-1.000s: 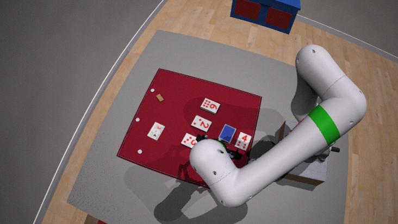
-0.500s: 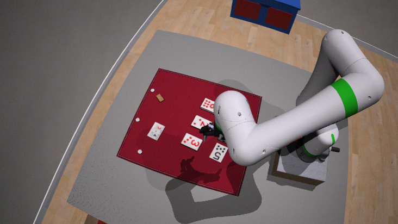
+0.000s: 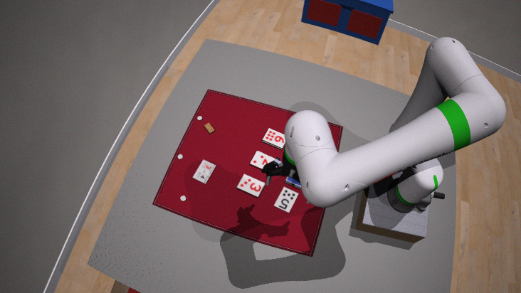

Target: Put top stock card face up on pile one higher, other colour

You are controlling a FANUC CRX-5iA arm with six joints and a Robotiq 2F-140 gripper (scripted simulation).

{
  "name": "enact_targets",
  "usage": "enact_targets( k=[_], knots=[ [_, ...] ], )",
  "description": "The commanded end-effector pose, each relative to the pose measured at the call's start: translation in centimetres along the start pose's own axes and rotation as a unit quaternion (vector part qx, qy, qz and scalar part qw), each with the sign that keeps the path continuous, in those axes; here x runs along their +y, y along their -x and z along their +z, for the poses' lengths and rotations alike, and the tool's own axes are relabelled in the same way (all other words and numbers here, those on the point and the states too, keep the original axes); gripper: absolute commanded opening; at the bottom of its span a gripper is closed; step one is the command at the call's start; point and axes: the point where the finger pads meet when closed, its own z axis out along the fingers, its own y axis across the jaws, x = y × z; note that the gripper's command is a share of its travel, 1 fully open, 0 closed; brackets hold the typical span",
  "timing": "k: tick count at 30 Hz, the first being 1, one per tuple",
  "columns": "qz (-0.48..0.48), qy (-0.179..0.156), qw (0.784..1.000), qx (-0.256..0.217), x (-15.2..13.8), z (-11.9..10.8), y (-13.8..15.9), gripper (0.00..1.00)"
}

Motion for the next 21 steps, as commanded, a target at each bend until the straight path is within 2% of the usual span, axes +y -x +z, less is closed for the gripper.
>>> enact_targets(
  k=[1, 4, 8, 11, 12, 21],
  knots=[
    [0.000, 0.000, 1.000, 0.000, 0.0, 0.0, 0.0, 1.00],
    [0.000, 0.000, 1.000, 0.000, 0.0, 0.4, 0.0, 1.00],
    [0.000, 0.000, 1.000, 0.000, -0.2, 4.7, -0.4, 1.00],
    [0.000, 0.000, 1.000, 0.000, -0.1, 5.9, -0.6, 1.00],
    [0.000, 0.000, 1.000, 0.000, -0.1, 5.9, -0.6, 0.50],
    [0.000, 0.000, 1.000, 0.000, -0.1, 6.2, -0.6, 0.50]
  ],
)
